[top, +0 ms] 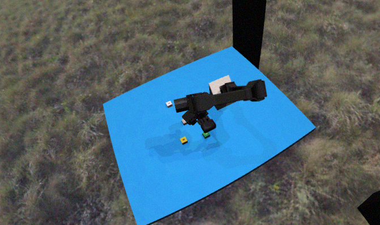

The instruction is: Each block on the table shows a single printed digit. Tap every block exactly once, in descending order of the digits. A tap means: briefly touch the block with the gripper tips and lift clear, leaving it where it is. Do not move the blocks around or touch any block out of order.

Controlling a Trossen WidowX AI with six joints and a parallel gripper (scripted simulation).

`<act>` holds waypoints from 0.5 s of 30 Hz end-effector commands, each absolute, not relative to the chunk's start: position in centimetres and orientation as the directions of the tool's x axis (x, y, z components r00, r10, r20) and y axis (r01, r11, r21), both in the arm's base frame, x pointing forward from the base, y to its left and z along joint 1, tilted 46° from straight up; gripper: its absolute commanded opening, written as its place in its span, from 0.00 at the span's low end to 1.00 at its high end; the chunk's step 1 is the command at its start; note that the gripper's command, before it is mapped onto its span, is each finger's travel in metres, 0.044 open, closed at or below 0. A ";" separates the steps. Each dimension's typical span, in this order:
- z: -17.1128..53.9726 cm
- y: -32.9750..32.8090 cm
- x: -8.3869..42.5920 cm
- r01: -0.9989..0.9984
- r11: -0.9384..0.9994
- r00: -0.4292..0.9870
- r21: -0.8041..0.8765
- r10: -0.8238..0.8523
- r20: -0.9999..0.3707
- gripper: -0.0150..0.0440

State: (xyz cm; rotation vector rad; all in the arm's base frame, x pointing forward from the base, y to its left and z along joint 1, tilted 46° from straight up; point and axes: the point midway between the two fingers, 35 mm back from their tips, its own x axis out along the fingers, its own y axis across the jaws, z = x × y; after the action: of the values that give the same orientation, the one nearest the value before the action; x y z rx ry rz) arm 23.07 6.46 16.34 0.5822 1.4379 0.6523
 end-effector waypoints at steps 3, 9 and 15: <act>15.7 7.5 22.5 -0.042 0.696 0.012 0.717 0.718 -0.696 0.29; 10.9 12.6 22.5 -0.043 0.692 0.014 0.721 0.722 -0.692 0.29; 10.8 12.8 22.4 -0.043 0.691 0.013 0.721 0.722 -0.691 0.29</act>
State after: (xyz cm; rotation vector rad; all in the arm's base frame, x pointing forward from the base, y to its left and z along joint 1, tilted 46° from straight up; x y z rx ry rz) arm 22.55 12.21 11.19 0.5907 1.4522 0.6533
